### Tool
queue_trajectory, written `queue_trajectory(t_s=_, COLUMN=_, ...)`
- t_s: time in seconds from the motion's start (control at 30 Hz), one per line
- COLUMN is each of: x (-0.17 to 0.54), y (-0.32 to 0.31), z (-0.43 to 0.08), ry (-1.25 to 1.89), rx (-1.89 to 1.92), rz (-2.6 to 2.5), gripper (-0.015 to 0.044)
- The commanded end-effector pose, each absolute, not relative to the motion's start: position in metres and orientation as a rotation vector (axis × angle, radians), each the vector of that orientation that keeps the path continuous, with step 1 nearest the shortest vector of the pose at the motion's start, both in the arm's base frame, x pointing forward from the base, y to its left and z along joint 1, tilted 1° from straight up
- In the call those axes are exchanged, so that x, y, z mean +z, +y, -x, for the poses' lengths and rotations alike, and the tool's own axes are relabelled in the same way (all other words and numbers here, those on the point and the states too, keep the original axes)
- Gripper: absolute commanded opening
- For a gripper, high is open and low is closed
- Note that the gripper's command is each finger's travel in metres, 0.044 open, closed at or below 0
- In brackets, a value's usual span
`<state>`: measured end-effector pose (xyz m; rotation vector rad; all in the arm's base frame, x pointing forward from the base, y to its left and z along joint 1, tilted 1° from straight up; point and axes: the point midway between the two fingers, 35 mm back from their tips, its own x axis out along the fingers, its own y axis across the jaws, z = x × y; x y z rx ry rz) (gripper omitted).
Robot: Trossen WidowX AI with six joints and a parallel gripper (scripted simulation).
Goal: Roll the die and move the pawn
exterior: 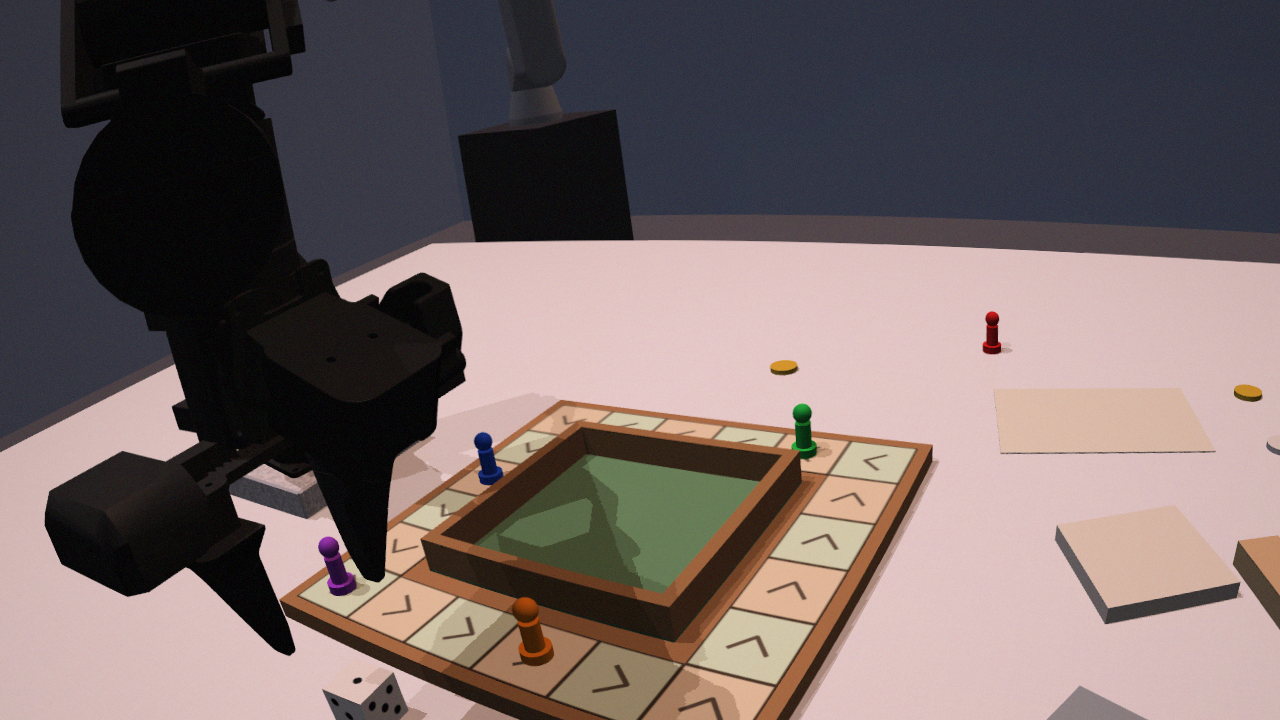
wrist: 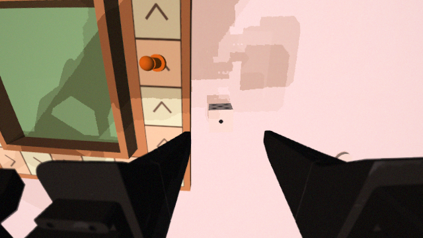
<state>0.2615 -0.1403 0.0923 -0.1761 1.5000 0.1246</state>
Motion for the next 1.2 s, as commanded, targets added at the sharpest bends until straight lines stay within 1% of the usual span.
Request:
queue_trajectory(t_s=0.0, x=0.081, y=-0.138, z=-0.259, ry=1.519, rx=0.143, rz=0.171, gripper=0.0275)
queue_trajectory(t_s=1.07, x=0.033, y=-0.140, z=-0.260, ry=1.519, rx=0.143, rz=0.171, gripper=0.0275)
queue_trajectory(t_s=1.17, x=0.033, y=-0.140, z=-0.260, ry=1.519, rx=0.143, rz=0.171, gripper=0.0196)
